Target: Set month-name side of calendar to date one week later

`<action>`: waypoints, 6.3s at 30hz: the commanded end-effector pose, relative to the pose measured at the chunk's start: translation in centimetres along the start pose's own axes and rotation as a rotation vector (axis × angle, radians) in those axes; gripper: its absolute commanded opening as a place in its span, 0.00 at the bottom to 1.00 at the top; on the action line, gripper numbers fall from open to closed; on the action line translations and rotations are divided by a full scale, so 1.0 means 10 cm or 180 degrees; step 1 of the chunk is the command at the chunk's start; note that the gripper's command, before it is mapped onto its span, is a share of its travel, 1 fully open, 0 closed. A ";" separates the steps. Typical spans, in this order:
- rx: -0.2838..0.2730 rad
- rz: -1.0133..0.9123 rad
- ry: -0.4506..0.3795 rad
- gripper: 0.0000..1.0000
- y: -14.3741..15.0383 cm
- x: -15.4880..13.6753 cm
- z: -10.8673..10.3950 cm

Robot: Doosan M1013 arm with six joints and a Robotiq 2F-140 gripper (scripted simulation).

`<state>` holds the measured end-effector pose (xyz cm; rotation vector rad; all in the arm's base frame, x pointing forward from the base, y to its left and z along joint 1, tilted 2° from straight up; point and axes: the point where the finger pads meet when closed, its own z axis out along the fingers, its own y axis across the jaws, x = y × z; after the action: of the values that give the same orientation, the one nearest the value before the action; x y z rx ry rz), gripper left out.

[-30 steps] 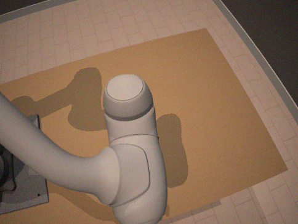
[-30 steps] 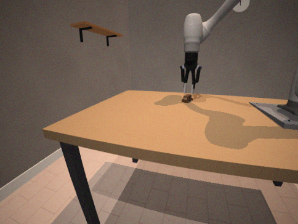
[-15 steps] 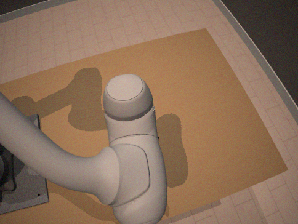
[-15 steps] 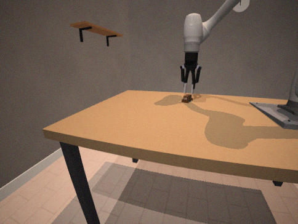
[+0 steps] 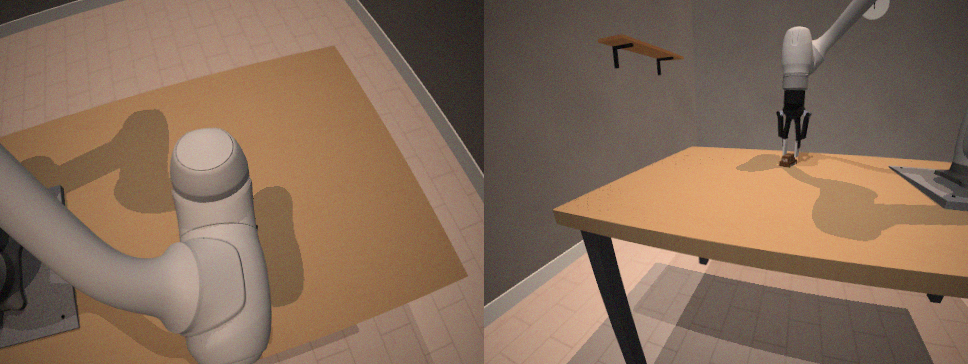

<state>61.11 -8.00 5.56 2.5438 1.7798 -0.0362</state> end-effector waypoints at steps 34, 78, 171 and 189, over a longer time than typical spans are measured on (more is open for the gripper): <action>0.0000 0.0000 0.0000 0.35 0.00 0.00 0.12; 0.0000 0.0000 0.0000 0.24 0.00 0.00 0.12; 0.0000 -0.1277 0.0000 0.24 0.00 1.23 0.11; 0.0000 -0.1277 0.0000 0.24 0.00 1.23 0.18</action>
<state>65.35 3.51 3.30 2.1416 2.2549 -0.0469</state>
